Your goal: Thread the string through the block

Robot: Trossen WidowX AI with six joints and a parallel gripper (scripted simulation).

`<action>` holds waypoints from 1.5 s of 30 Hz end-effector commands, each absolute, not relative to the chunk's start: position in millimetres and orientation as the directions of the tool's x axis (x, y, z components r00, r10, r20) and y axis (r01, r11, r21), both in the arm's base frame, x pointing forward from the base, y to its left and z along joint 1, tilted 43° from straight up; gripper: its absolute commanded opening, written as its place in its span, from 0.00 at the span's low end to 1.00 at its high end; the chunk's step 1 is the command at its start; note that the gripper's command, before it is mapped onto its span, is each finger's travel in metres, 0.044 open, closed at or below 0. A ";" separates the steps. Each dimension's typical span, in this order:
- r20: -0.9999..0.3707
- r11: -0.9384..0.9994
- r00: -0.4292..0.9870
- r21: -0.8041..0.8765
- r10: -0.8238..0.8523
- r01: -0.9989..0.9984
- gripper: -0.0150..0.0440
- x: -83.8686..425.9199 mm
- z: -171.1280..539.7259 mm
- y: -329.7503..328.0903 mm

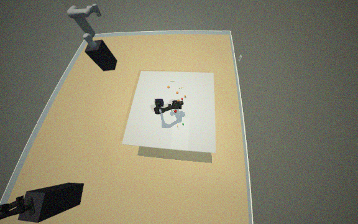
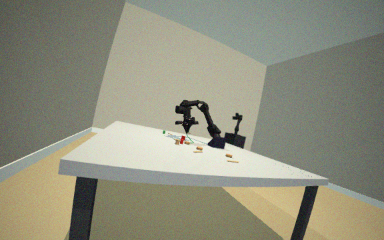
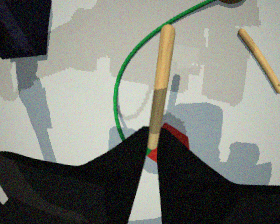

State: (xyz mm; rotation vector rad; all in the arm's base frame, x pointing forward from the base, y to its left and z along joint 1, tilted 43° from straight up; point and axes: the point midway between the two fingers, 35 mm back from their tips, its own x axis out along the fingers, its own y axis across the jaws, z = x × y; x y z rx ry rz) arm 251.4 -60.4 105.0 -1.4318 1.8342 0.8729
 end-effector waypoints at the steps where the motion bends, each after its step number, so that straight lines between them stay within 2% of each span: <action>1: -0.813 0.098 -0.209 0.187 -0.543 -0.978 0.25 255.7 100.9 -56.2; 16: -0.807 -0.243 -0.243 0.425 -0.538 -0.872 0.25 265.4 88.1 -44.3; 33: -0.796 -0.578 -0.282 0.589 -0.536 -0.564 0.25 274.7 72.3 -30.3; 38: -0.792 -0.646 -0.292 0.607 -0.536 -0.462 0.25 276.8 68.1 -26.7; 45: -0.792 -0.641 -0.289 0.607 -0.538 -0.471 0.25 275.9 69.2 -27.6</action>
